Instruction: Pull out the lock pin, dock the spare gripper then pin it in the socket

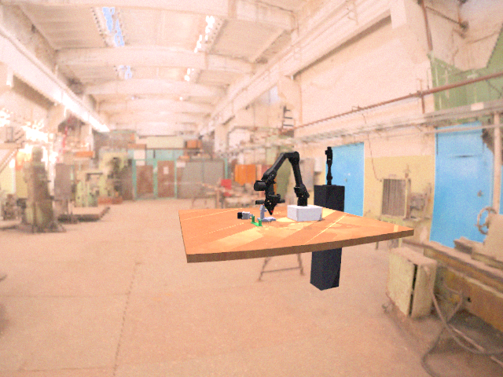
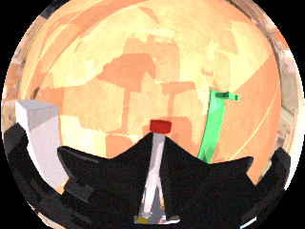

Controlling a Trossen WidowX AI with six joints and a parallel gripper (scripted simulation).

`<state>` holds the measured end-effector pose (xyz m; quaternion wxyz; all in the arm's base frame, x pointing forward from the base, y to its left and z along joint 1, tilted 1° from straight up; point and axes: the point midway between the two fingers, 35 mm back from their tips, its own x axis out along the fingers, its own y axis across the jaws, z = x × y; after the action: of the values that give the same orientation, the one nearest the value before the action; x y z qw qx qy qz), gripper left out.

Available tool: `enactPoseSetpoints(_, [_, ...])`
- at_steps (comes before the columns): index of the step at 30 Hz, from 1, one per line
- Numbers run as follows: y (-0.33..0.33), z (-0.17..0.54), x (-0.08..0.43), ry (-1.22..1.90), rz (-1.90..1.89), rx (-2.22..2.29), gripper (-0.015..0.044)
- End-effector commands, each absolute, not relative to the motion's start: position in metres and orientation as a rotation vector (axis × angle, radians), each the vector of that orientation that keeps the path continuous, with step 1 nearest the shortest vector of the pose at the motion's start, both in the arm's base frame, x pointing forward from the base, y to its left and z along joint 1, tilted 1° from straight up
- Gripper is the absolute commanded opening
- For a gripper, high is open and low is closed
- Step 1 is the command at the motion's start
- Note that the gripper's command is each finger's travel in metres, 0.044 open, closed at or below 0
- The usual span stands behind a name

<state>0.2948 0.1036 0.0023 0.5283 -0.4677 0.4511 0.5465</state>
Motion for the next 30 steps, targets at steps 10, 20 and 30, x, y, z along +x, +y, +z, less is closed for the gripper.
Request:
enactPoseSetpoints(10, [0.114, 0.002, 0.295, 1.081, 1.304, -1.114, 0.0000])
enactPoseSetpoints(20, [0.123, 0.002, 0.295, 1.084, 1.304, -1.115, 0.0000])
enactPoseSetpoints(30, [0.132, 0.004, 0.295, 1.087, 1.304, -1.115, 0.0000])
